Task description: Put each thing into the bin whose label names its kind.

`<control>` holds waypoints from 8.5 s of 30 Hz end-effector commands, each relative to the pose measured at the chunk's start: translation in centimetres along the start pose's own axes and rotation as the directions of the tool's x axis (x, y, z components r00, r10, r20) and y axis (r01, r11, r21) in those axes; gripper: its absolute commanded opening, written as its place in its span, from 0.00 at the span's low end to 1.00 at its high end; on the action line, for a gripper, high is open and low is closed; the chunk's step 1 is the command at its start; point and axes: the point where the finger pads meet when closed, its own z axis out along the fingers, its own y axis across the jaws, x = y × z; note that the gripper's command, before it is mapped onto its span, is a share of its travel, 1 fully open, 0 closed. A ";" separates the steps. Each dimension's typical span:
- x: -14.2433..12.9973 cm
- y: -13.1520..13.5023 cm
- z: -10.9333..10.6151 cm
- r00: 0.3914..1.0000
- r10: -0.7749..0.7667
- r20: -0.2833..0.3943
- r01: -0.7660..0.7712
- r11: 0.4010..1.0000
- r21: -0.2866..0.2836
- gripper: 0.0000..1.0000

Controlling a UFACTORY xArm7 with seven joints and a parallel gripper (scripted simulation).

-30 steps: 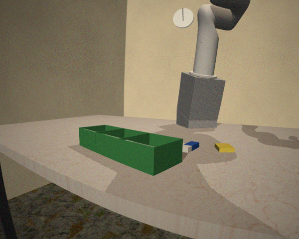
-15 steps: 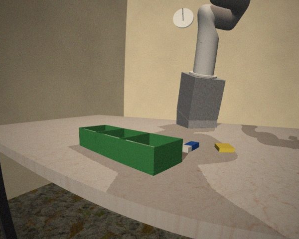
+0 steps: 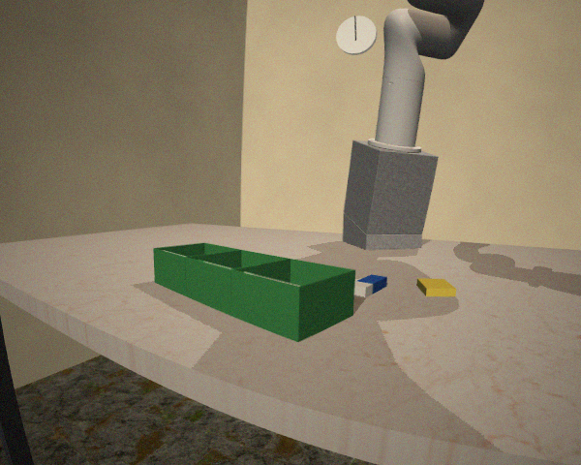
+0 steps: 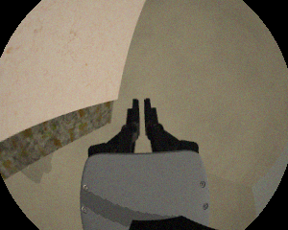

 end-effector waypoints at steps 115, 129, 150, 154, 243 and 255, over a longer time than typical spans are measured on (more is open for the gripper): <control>34.6 -14.7 -28.2 -0.898 -0.281 -0.338 0.435 -0.468 -0.769 0.07; 34.7 -16.9 -29.1 -0.823 -0.348 -0.449 0.565 -0.420 -0.710 0.07; 35.1 -31.6 -35.3 -0.795 -0.367 -0.483 0.603 -0.402 -0.689 0.07; 35.1 -33.1 -36.0 -0.795 -0.367 -0.483 0.603 -0.402 -0.689 0.07; 35.5 -39.5 -33.8 -0.795 -0.367 -0.483 0.603 -0.402 -0.689 0.07; 35.4 -38.3 -34.6 -0.795 -0.367 -0.483 0.603 -0.402 -0.689 0.07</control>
